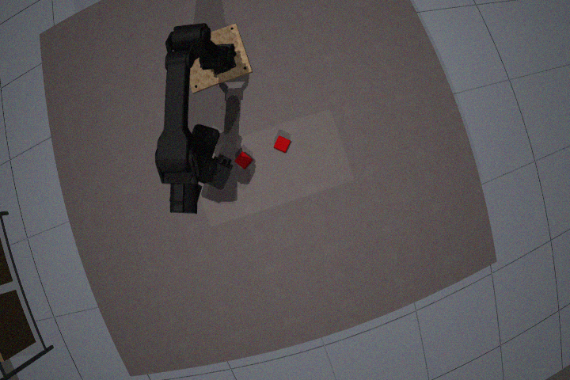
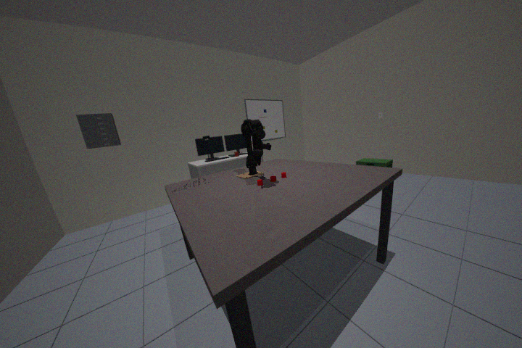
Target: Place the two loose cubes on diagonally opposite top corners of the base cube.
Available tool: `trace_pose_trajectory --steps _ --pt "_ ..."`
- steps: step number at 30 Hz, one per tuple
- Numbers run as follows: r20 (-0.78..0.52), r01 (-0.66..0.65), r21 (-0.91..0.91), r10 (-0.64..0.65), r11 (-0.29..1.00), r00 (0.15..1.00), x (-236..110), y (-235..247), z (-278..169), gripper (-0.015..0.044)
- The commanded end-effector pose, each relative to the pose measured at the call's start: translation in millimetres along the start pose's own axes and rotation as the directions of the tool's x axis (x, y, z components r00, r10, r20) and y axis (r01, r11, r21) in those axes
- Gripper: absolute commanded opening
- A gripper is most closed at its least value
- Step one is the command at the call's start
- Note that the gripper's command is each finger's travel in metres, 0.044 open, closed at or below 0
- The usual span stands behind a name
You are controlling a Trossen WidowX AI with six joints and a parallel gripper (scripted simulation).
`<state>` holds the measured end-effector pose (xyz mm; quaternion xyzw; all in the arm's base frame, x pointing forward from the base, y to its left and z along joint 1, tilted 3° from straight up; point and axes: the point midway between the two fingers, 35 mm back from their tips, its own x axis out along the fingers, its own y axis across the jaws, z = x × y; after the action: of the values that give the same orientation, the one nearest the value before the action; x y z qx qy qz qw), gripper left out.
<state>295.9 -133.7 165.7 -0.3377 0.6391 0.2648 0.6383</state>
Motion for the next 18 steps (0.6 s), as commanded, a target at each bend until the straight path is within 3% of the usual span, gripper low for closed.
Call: trace_pose_trajectory --steps 1,5,13,18 --pt "0.01 -0.065 0.029 0.065 0.997 0.998 10 4 -11 0.0265" --pt "0.01 -0.065 0.029 0.065 0.997 0.998 11 4 -11 0.0265" --pt "0.01 -0.065 0.029 0.065 0.997 0.998 67 8 -11 0.0265" --pt "0.01 -0.065 0.029 0.065 0.997 0.998 73 8 -11 0.0265"
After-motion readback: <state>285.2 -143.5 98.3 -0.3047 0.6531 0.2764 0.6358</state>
